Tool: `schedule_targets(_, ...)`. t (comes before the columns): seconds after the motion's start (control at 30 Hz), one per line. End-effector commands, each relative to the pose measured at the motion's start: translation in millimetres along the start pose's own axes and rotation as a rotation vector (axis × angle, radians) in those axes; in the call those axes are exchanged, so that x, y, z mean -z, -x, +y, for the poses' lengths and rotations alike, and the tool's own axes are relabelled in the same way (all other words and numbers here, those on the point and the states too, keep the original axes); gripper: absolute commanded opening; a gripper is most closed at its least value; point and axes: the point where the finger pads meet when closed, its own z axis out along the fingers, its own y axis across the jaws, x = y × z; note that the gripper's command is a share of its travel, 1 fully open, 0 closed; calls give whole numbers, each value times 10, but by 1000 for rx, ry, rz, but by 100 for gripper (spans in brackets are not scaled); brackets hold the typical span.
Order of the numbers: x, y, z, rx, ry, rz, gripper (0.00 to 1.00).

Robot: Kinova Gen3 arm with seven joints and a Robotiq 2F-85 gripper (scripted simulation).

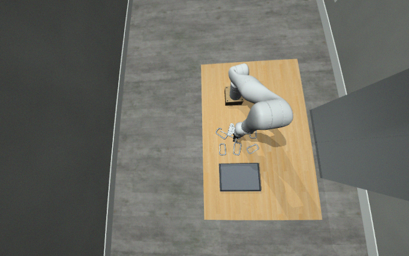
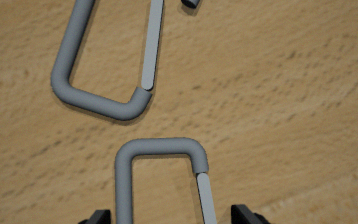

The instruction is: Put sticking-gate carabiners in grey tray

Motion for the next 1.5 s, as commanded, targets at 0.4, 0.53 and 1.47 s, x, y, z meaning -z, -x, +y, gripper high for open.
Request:
schedule_targets(0.4,4,2,-4,0,-1,-1,75)
schedule_targets(0.53,4,2,-4,0,-1,-1,75)
schedule_targets(1.47,12,3,-2,0,-1,-1,67)
